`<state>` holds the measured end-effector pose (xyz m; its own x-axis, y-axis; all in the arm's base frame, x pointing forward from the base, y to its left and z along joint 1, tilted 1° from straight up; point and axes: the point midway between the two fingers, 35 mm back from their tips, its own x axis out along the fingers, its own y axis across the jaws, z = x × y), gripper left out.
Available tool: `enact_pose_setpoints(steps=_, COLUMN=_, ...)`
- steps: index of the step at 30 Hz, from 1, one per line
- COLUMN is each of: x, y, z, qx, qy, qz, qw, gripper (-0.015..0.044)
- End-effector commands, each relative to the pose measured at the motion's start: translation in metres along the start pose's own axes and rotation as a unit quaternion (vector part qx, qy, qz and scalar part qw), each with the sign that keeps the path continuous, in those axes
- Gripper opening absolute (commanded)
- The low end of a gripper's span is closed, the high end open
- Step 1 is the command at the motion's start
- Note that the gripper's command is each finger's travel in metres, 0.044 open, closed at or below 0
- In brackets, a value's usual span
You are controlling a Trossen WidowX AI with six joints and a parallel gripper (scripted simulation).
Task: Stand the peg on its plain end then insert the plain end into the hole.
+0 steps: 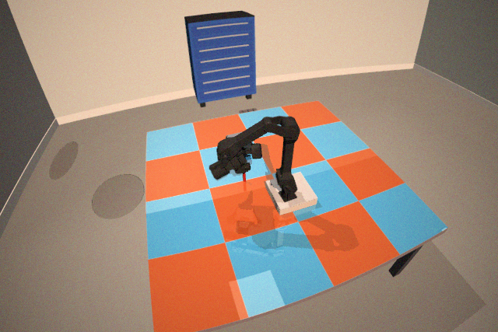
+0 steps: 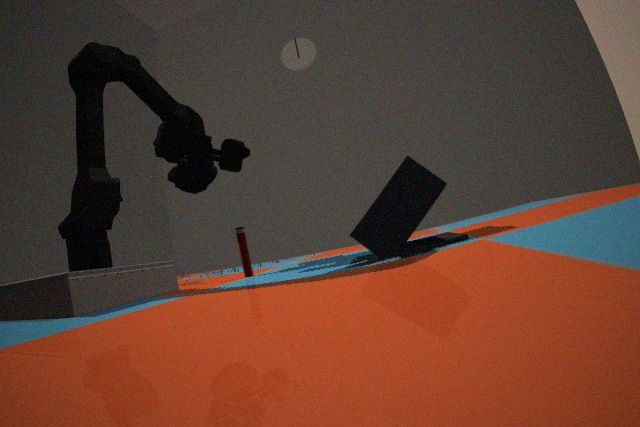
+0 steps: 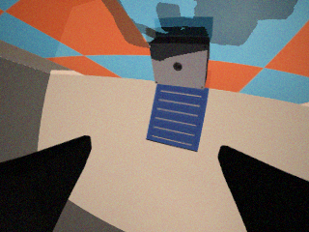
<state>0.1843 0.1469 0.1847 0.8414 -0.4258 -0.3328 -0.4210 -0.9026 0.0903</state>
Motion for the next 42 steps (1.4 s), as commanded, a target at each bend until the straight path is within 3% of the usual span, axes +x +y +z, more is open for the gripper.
enact_pose_setpoints(steps=1, x=0.000, y=0.004, z=-0.004, qx=-0.005, qy=-0.008, qz=0.005, qw=1.000, gripper=0.0440)
enact_pose_setpoints(steps=12, x=0.024, y=0.022, z=0.024, qx=-0.009, qy=-0.162, qz=0.097, qw=0.982, gripper=0.0440)
enact_pose_setpoints(steps=22, x=0.036, y=0.027, z=0.048, qx=0.007, qy=-0.318, qz=0.130, qw=0.939, gripper=0.0440)
enact_pose_setpoints(steps=32, x=0.043, y=0.018, z=0.061, qx=0.046, qy=-0.462, qz=0.103, qw=0.880, gripper=0.0440)
enact_pose_setpoints(steps=42, x=0.051, y=0.000, z=0.058, qx=0.093, qy=-0.567, qz=0.018, qw=0.818, gripper=0.0440)
